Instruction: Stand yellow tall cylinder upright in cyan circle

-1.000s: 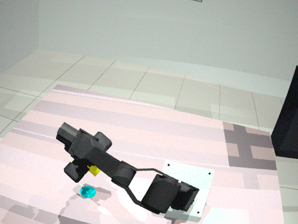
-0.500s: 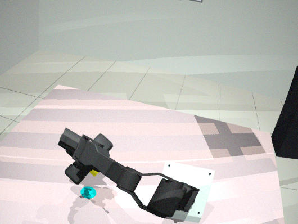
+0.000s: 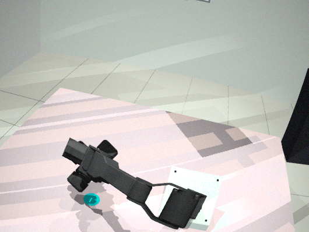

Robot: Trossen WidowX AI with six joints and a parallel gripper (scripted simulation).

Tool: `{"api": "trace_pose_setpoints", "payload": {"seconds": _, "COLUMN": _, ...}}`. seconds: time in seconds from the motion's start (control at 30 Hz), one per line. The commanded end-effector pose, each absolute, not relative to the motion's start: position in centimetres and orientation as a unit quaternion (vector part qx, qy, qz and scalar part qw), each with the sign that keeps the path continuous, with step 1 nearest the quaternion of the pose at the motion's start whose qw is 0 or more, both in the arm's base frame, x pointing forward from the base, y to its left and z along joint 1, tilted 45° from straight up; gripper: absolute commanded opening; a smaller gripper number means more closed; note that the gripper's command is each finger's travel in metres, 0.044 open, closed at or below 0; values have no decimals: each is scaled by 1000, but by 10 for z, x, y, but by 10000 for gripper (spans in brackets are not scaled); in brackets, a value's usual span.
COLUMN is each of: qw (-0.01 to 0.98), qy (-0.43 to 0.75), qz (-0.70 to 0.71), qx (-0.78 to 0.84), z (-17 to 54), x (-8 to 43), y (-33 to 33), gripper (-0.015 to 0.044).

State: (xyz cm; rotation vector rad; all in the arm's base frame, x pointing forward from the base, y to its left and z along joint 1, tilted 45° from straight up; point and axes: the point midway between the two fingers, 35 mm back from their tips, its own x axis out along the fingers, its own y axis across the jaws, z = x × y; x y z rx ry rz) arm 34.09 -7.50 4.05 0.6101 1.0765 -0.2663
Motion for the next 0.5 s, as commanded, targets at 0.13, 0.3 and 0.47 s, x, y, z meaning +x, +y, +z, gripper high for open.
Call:
{"api": "trace_pose_setpoints", "payload": {"seconds": 0.13, "qw": 817, "qy": 482, "qz": -138, "qx": 284, "z": 42, "x": 340, "y": -74, "gripper": 105}}
{"api": "trace_pose_setpoints", "payload": {"seconds": 0.3, "qw": 824, "qy": 468, "qz": -145, "qx": 284, "z": 43, "x": 341, "y": -74, "gripper": 105}}
{"api": "trace_pose_setpoints", "payload": {"seconds": 0.47, "qw": 831, "qy": 454, "qz": -152, "qx": 284, "z": 44, "x": 341, "y": -74, "gripper": 105}}
